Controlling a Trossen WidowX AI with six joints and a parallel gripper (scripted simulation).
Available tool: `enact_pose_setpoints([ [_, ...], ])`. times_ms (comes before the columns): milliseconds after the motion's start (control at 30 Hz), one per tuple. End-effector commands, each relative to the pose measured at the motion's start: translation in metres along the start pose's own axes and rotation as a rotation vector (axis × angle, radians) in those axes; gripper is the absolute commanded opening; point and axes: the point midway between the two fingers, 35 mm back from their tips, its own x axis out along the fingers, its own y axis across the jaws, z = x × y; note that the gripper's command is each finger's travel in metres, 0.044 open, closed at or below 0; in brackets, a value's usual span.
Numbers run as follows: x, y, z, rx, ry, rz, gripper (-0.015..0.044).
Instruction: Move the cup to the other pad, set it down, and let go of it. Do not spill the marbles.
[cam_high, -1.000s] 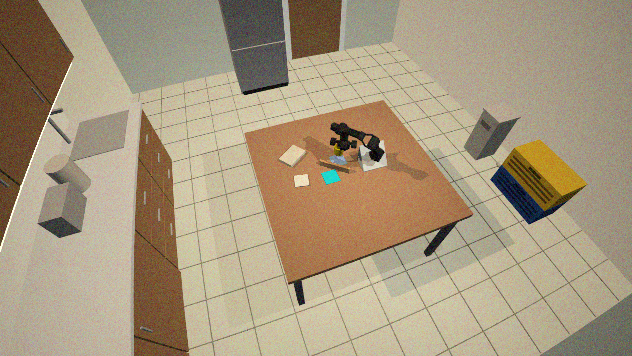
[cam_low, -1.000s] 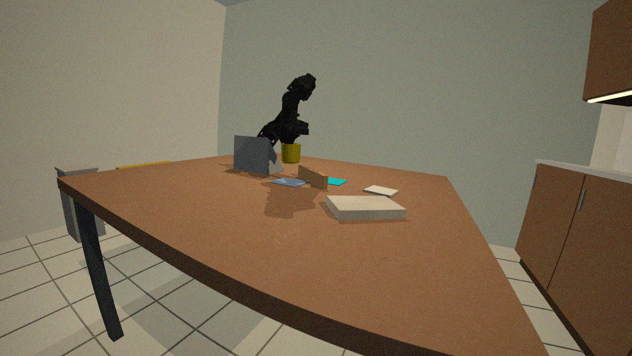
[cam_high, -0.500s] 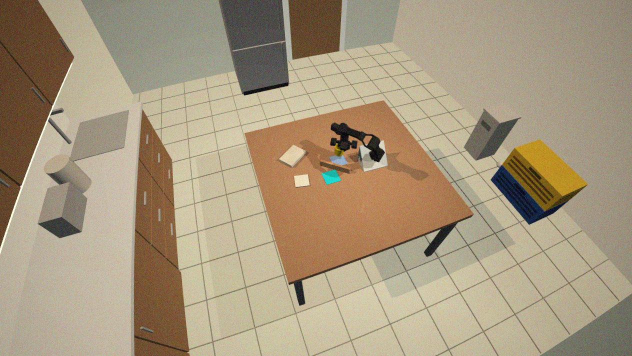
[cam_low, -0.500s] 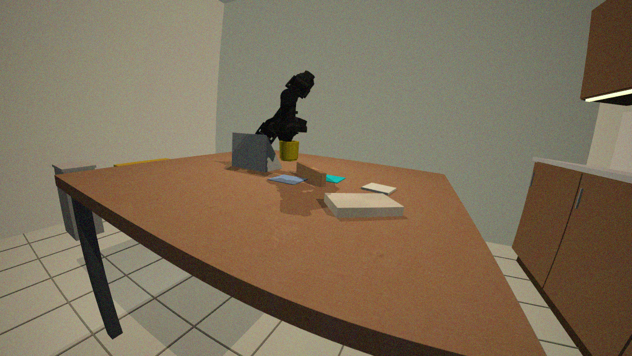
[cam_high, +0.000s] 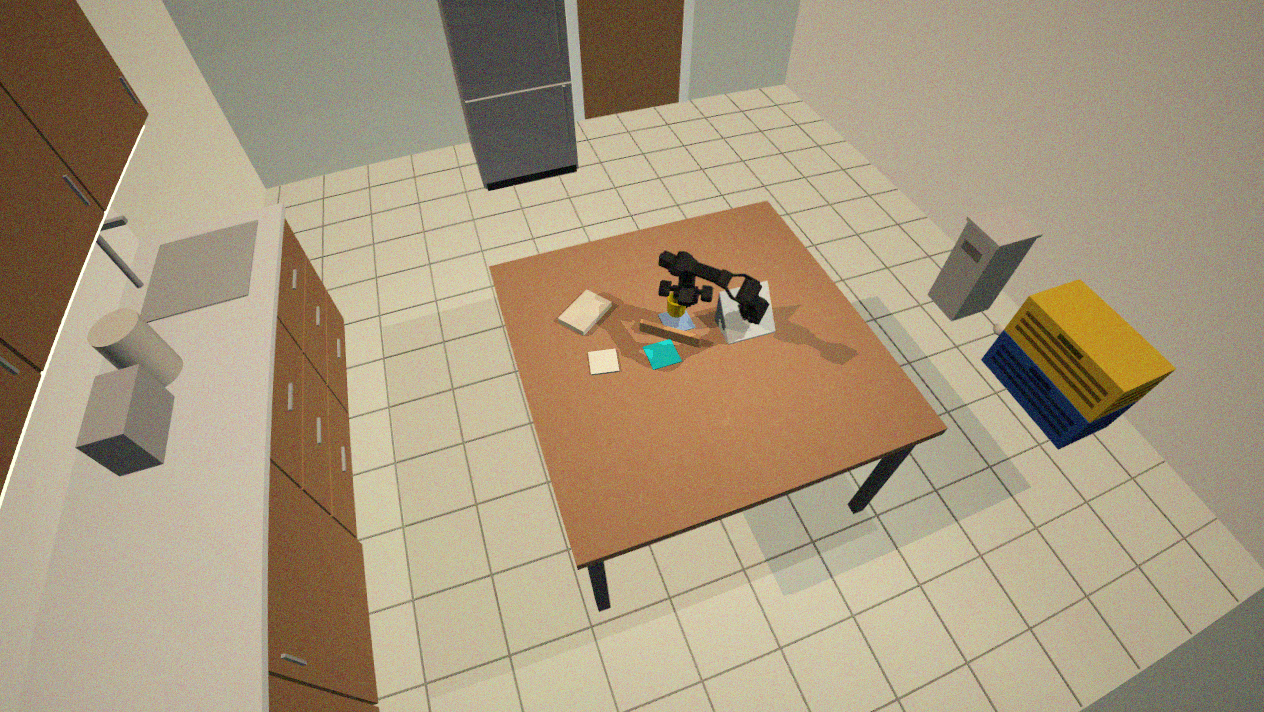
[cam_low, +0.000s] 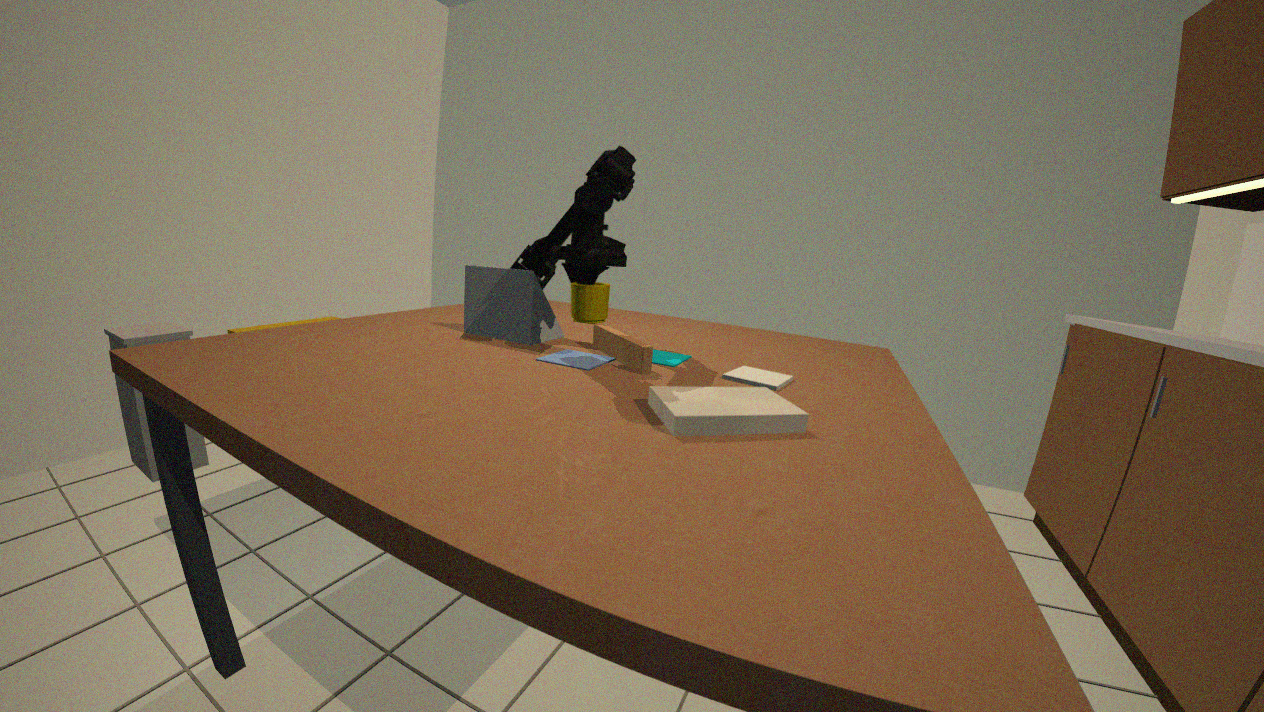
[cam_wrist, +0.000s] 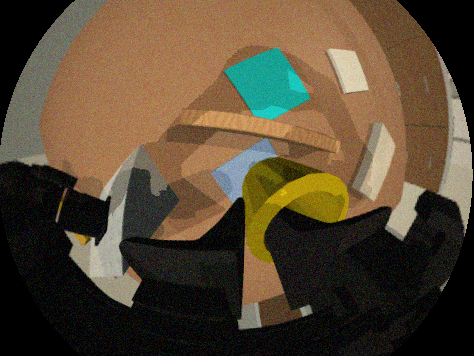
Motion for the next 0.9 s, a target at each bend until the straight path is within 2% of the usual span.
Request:
enact_pose_setpoints([
  [0, -0.001, -0.003, 0.011, 0.0, -0.003, -0.006, 0.0],
  [867, -0.002, -0.014, 0.083, -0.002, -0.006, -0.006, 0.0],
])
